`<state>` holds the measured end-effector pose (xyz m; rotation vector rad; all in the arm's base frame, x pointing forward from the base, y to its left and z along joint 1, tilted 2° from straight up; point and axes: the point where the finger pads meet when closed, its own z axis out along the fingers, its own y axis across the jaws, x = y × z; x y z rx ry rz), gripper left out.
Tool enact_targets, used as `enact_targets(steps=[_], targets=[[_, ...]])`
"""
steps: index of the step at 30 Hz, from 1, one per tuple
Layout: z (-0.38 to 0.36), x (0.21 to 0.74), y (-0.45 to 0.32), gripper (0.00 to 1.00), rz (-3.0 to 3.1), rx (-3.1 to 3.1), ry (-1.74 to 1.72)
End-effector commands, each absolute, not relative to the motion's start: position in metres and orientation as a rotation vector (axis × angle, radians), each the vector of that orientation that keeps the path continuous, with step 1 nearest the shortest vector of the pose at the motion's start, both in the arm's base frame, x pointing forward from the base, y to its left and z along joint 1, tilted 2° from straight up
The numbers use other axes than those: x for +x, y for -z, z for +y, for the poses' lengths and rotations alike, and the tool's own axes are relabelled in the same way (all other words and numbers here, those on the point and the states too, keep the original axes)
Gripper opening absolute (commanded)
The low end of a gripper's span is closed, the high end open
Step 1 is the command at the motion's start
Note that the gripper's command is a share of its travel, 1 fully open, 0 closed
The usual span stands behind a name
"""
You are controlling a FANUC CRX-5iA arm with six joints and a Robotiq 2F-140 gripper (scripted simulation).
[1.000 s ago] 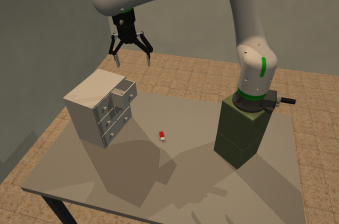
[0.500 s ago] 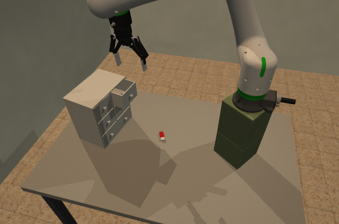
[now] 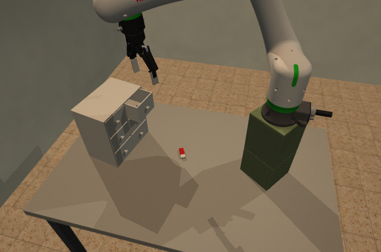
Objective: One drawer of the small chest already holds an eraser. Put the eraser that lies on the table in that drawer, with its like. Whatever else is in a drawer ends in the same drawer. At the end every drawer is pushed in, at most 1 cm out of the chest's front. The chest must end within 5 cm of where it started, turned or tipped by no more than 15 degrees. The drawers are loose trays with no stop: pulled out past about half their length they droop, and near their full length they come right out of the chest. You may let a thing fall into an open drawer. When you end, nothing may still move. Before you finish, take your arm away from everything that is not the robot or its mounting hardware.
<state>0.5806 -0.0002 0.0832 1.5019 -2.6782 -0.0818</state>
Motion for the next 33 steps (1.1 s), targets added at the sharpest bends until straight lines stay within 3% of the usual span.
enact_targets(steps=[1, 33], targets=[[-0.001, 0.584, -0.08, 1.0, -2.753, 1.35, 0.086], [-0.003, 0.606, -0.058, 1.0, -3.022, 0.377, 0.105]])
